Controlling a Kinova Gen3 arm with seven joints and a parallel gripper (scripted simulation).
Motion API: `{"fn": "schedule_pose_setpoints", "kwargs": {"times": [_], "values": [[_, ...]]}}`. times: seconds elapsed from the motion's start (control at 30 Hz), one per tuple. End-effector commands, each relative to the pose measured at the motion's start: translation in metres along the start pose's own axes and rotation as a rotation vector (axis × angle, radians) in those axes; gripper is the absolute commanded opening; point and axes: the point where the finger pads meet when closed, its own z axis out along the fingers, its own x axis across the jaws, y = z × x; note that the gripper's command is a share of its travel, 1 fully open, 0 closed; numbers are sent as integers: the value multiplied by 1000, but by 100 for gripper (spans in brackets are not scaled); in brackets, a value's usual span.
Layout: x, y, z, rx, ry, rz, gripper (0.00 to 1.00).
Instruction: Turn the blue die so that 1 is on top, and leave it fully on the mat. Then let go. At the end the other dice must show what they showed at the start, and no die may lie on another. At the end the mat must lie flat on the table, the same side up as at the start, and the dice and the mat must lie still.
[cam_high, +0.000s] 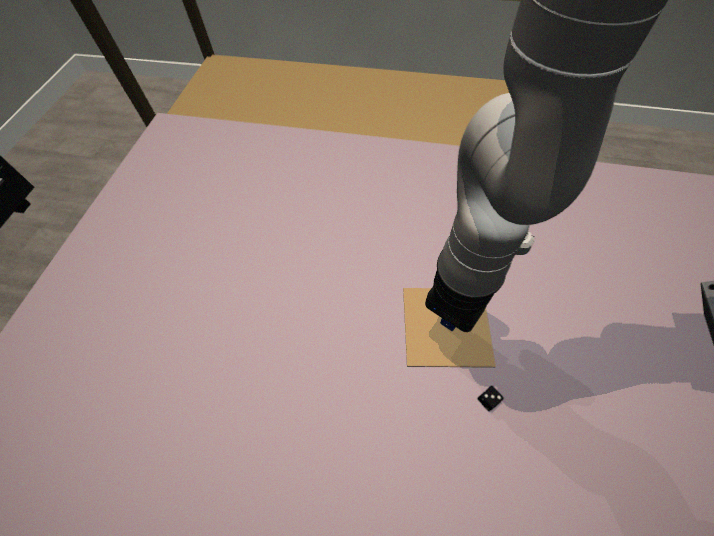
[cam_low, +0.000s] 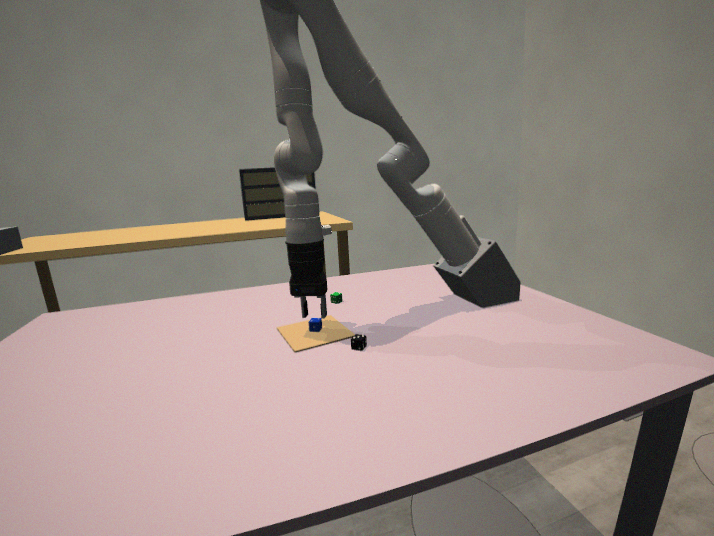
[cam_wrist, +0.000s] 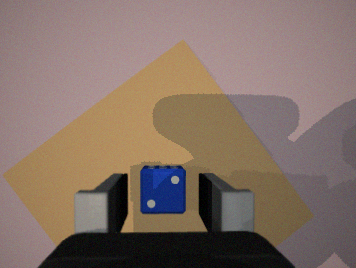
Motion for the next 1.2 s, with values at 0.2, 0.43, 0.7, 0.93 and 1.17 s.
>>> {"fn": "schedule_pose_setpoints", "kwargs": {"times": [0.2,0.43,0.7,0.93,1.17], "values": [[0,0,0,0,0,0,79],[0,0,0,0,0,0,79],[0,0,1,0,0,0,79],[0,0,3,0,0,0,79],[0,0,7,0,0,0,79]]}}
